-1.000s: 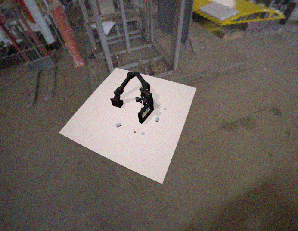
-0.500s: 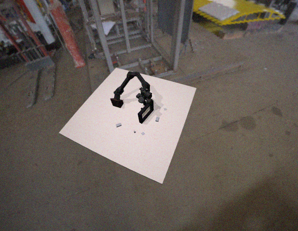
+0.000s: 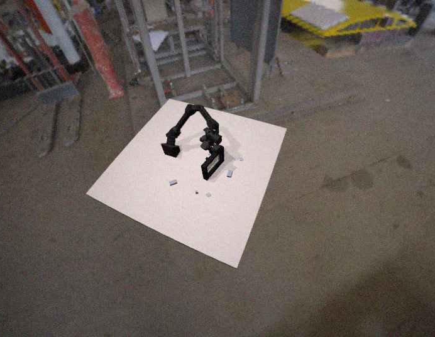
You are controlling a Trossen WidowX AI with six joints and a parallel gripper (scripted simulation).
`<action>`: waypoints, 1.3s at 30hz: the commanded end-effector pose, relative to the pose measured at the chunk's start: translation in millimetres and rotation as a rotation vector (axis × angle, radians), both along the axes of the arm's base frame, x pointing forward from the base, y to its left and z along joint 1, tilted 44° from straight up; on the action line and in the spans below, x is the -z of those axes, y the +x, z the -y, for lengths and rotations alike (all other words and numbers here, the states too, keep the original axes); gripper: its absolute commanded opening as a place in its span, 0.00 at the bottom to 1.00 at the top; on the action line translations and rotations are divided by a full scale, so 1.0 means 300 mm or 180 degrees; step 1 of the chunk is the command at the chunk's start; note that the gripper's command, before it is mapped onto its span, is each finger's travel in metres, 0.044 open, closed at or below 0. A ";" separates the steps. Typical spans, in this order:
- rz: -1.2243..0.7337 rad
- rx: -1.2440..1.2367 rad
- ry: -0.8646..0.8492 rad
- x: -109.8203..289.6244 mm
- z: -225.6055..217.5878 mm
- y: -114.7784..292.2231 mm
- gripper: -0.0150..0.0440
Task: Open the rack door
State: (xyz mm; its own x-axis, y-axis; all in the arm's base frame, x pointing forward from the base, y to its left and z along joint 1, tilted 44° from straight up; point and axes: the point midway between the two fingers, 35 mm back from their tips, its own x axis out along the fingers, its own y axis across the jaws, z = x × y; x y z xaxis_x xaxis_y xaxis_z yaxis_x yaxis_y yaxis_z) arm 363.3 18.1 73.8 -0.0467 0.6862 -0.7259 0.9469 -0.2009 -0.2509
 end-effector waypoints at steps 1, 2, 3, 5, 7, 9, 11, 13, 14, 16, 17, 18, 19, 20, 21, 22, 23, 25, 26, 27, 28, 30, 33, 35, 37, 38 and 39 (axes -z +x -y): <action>-0.0022 0.0016 -0.0012 0.004 0.001 0.001 0.67; -0.0022 0.0016 -0.0012 0.004 0.001 0.001 0.66; -0.0022 0.0016 -0.0012 0.004 0.001 0.001 0.65; -0.0022 0.0016 -0.0012 0.004 0.001 0.001 0.63; -0.0022 0.0016 -0.0012 0.004 0.001 0.001 0.61; -0.0022 0.0016 -0.0012 0.004 0.001 0.001 0.58; -0.0022 0.0016 -0.0012 0.004 0.001 0.001 0.56; -0.0022 0.0016 -0.0012 0.004 0.001 0.001 0.54; -0.0022 0.0016 -0.0012 0.004 0.001 0.001 0.53; -0.0022 0.0016 -0.0012 0.004 0.001 0.001 0.50; -0.0022 0.0016 -0.0012 0.004 0.001 0.001 0.49; -0.0022 0.0016 -0.0012 0.004 0.001 0.001 0.48; -0.0022 0.0016 -0.0012 0.004 0.001 0.001 0.47; -0.0022 0.0016 -0.0012 0.004 0.001 0.001 0.46; -0.0022 0.0016 -0.0012 0.004 0.001 0.001 0.45; -0.0022 0.0016 -0.0012 0.004 0.001 0.001 0.44; -0.0022 0.0016 -0.0012 0.004 0.001 0.001 0.42; -0.0022 0.0016 -0.0012 0.004 0.001 0.001 0.40; -0.0022 0.0016 -0.0012 0.004 0.001 0.001 0.39; -0.0022 0.0016 -0.0012 0.004 0.001 0.001 0.38; -0.0022 0.0016 -0.0012 0.004 0.001 0.001 0.37; -0.0022 0.0016 -0.0012 0.004 0.001 0.001 0.35; -0.0022 0.0016 -0.0012 0.004 0.001 0.001 0.31; -0.0022 0.0016 -0.0012 0.004 0.001 0.001 0.29; -0.0022 0.0016 -0.0012 0.004 0.001 0.001 0.29; -0.0015 0.0008 -0.0011 0.004 0.001 0.000 0.29; 0.0007 -0.0015 -0.0010 0.005 0.002 -0.001 0.29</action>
State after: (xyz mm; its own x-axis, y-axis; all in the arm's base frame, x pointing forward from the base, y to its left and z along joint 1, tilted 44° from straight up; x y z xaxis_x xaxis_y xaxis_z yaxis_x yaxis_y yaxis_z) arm 363.6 18.1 72.9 -0.0469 0.6863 -0.7258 0.9450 -0.2050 -0.2549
